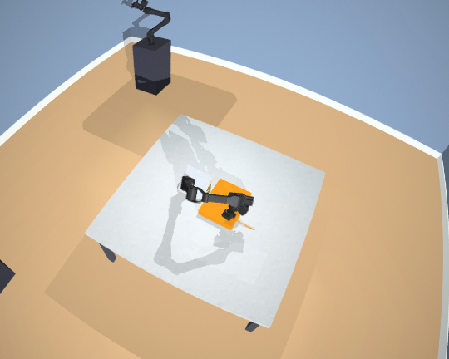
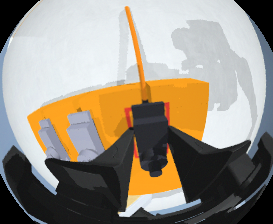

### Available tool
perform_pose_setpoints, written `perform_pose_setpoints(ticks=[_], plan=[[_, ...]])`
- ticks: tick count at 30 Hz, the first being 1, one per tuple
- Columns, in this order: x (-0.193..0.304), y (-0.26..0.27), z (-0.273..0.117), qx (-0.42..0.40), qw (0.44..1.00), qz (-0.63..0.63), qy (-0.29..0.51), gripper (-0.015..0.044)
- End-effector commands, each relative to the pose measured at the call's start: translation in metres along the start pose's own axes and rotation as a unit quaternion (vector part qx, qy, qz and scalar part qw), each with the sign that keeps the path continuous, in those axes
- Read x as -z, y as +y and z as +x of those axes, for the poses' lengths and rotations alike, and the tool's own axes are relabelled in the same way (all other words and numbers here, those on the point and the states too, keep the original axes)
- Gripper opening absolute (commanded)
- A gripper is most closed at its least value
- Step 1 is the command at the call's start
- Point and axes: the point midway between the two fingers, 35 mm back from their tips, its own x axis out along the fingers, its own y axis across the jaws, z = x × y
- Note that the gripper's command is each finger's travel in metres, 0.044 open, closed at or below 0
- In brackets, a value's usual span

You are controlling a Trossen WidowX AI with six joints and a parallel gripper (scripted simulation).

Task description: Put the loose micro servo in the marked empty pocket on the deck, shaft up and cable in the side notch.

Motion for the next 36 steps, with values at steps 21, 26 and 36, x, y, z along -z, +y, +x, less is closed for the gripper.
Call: perform_pose_setpoints(ticks=[21,26,36], plan=[[0.003,-0.002,-0.03,0.0,1.0,-0.003,-0.003,0.0188],[0.008,-0.001,-0.033,0.0,1.0,-0.004,-0.006,0.024],[0.109,-0.011,-0.093,0.0,1.0,-0.005,-0.001,0.044]])
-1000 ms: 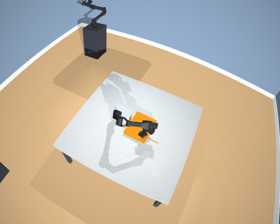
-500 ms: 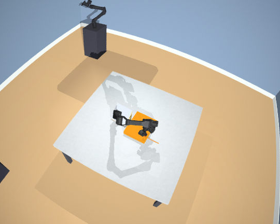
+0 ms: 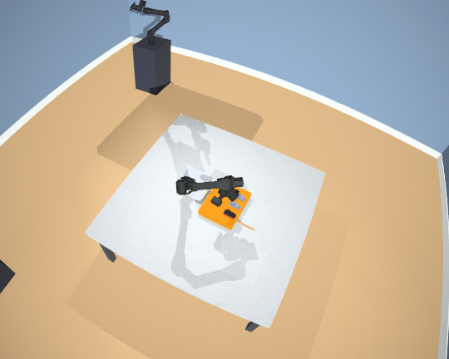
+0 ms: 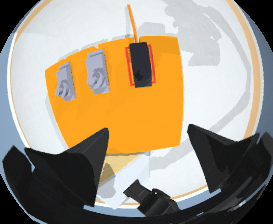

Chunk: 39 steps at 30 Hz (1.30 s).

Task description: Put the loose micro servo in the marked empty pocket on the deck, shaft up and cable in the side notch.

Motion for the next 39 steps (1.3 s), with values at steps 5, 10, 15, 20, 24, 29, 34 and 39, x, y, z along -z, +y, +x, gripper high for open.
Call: perform_pose_setpoints(ticks=[5,10,15,20,24,29,34,39], plan=[[0.026,-0.006,-0.011,0.003,1.0,0.005,0.002,0.044],[0.023,-0.004,-0.034,-0.017,1.0,-0.005,-0.022,0.044],[0.021,-0.003,-0.05,-0.031,0.999,-0.012,-0.04,0.044],[0.021,-0.003,-0.05,-0.031,0.999,-0.012,-0.04,0.044],[0.021,-0.003,-0.05,-0.031,0.999,-0.012,-0.04,0.044],[0.021,-0.003,-0.05,-0.031,0.999,-0.012,-0.04,0.044],[0.021,-0.003,-0.05,-0.031,0.999,-0.012,-0.04,0.044],[0.021,-0.003,-0.05,-0.031,0.999,-0.012,-0.04,0.044]])
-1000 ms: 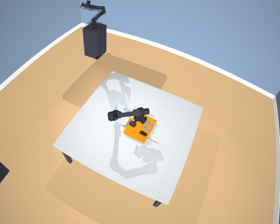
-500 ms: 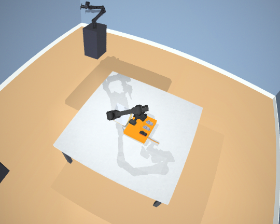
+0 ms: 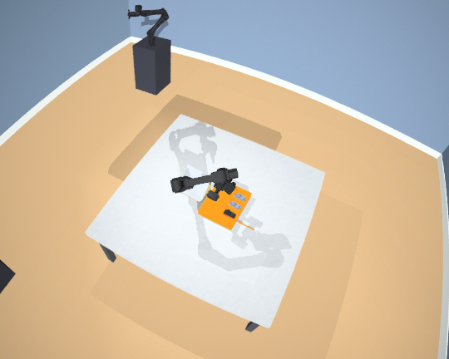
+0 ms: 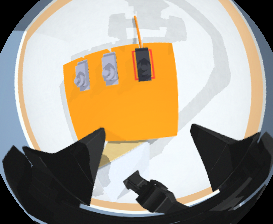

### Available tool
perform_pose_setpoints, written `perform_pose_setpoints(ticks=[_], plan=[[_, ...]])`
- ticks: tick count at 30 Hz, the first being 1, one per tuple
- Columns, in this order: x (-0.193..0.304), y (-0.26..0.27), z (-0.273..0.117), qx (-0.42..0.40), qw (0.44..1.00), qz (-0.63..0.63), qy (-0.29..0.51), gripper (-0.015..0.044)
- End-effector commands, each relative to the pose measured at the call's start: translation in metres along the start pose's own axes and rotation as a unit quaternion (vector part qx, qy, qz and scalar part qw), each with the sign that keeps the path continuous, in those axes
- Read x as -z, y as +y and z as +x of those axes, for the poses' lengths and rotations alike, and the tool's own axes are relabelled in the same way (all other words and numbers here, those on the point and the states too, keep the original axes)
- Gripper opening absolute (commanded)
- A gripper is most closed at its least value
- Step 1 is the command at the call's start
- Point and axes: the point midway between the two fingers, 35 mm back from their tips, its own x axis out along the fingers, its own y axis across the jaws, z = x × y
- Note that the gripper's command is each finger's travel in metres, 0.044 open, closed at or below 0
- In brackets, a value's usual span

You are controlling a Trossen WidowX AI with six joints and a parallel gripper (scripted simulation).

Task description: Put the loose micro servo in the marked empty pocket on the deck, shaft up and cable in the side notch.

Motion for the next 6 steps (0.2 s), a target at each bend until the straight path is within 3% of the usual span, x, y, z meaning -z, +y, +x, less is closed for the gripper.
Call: perform_pose_setpoints(ticks=[1,6], plan=[[0.0005,0.0001,-0.0004,-0.001,1.0,-0.002,0.001,0.044],[0.0005,0.0001,-0.0004,-0.001,1.0,-0.002,0.001,0.044]])
